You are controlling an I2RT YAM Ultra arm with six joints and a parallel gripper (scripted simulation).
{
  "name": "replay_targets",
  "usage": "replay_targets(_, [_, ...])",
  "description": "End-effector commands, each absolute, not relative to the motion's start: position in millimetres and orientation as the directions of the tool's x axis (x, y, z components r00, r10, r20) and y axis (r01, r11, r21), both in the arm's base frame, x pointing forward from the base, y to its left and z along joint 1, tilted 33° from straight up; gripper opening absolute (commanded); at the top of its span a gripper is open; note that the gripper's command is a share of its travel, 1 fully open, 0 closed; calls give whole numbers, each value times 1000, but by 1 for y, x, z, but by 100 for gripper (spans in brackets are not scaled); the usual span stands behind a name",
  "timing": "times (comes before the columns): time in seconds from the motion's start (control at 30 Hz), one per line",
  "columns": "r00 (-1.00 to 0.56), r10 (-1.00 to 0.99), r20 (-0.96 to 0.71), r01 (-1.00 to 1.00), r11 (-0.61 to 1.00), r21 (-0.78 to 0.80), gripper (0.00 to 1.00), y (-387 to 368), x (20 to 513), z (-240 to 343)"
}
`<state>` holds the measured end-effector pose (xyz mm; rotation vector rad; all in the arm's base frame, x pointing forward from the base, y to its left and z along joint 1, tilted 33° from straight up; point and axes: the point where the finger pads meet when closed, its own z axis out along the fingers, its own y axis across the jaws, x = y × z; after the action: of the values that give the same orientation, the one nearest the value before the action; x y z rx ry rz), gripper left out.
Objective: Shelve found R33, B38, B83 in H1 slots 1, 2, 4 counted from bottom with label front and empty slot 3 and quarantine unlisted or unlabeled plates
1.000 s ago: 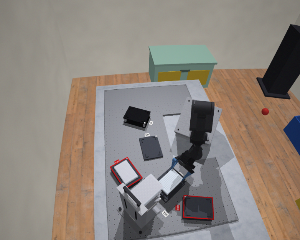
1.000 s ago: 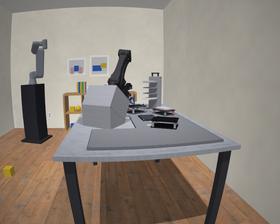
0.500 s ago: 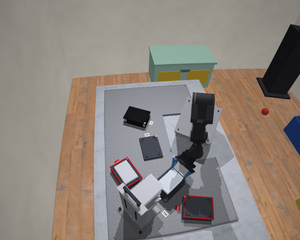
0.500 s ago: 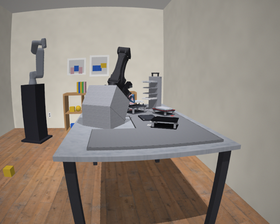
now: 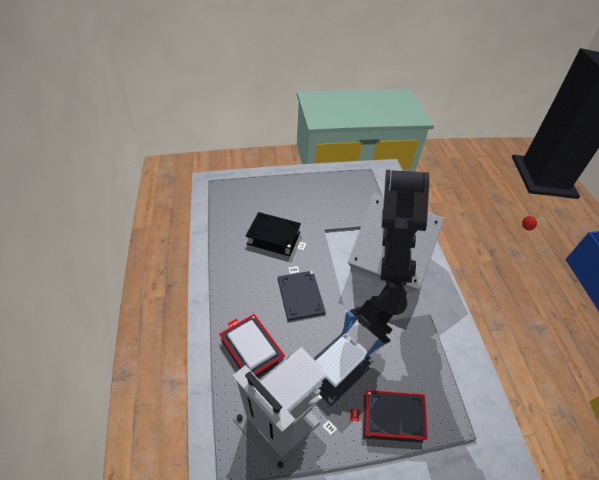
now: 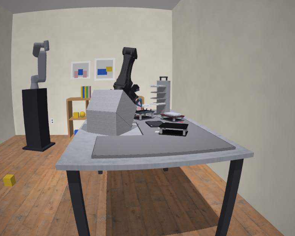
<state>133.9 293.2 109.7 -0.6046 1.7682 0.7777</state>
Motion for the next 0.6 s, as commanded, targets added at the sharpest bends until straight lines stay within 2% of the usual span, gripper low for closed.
replay_targets(0.0, [-309,-19,-951,-717,662,219,86,291,132,116])
replay_targets(0.57, [-307,0,-952,-717,657,231,86,287,129,137])
